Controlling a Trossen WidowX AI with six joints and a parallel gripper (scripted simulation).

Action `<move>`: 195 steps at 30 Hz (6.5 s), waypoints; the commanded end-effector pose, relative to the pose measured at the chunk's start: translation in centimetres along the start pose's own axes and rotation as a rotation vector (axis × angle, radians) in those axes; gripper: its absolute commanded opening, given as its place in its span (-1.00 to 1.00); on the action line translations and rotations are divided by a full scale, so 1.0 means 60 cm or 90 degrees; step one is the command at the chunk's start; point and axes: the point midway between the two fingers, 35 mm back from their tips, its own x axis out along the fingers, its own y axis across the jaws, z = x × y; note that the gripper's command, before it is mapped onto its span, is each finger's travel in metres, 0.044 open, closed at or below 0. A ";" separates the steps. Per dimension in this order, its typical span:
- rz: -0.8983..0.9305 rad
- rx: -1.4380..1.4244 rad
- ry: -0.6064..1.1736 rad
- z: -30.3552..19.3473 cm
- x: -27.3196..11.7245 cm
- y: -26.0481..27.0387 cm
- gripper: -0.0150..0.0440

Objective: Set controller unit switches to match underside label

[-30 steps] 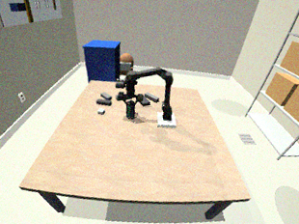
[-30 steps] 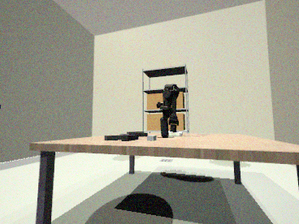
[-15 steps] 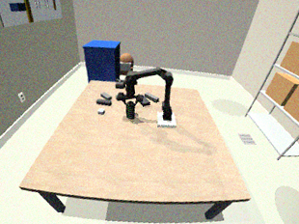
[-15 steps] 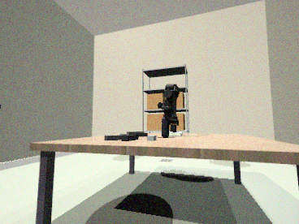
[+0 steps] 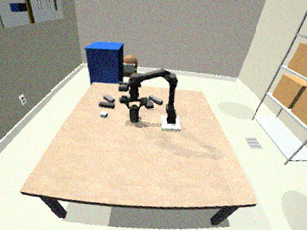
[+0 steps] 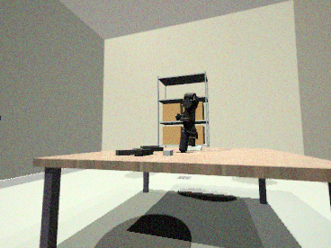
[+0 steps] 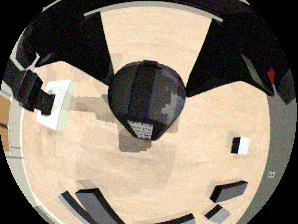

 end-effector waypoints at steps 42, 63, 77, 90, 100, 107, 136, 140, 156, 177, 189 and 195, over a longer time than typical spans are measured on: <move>-0.002 0.002 0.065 -0.059 0.012 0.000 0.65; -0.002 0.002 0.066 -0.086 0.021 0.000 0.65; -0.002 0.002 0.067 -0.103 0.029 0.000 0.65; -0.002 0.002 0.067 -0.118 0.037 0.000 0.65; -0.002 0.002 0.068 -0.129 0.045 0.000 0.65; -0.002 0.002 0.068 -0.137 0.050 0.000 0.65; -0.002 0.002 0.069 -0.165 0.076 0.000 0.65; -0.002 0.002 0.069 -0.169 0.080 0.000 0.65; -0.003 0.002 0.070 -0.182 0.097 0.000 0.65; -0.003 0.002 0.070 -0.197 0.121 -0.001 0.65; -0.003 0.002 0.070 -0.203 0.135 -0.001 0.65; -0.003 0.002 0.071 -0.207 0.143 -0.001 0.65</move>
